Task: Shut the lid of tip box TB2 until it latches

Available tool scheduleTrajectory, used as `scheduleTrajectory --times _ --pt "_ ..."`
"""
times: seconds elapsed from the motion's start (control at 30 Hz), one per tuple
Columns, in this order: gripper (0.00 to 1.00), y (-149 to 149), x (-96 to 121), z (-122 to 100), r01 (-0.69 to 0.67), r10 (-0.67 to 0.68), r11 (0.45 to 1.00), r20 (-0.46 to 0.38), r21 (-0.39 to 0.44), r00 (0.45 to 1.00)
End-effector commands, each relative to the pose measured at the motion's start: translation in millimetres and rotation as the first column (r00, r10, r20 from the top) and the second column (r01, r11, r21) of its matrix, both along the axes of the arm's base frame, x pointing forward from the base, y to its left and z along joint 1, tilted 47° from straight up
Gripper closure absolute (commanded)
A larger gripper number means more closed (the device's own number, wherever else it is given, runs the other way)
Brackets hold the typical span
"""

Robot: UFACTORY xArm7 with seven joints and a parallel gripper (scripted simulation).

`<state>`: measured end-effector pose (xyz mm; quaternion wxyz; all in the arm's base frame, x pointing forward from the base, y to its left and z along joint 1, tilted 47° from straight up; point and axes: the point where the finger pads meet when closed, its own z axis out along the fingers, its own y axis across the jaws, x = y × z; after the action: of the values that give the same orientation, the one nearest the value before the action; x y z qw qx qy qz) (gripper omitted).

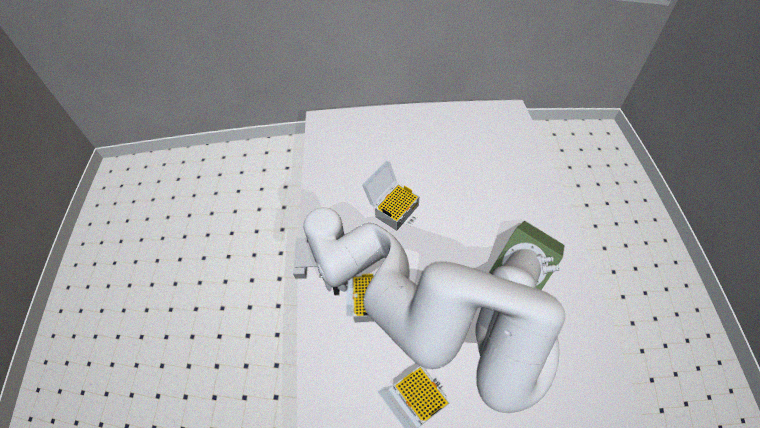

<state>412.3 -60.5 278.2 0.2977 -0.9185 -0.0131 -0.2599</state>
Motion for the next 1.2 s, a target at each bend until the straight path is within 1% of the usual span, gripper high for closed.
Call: scheduleTrajectory --times 0.0,0.7,1.17 --pt "1.0 -1.2 -3.0 -0.1 0.003 -0.003 1.0 0.003 -0.001 1.0" --pt "1.0 0.3 -26.2 -9.9 0.003 -0.003 1.0 0.003 -0.001 1.0" --pt "1.0 0.3 -26.2 -9.9 0.003 -0.003 1.0 0.003 -0.001 1.0"
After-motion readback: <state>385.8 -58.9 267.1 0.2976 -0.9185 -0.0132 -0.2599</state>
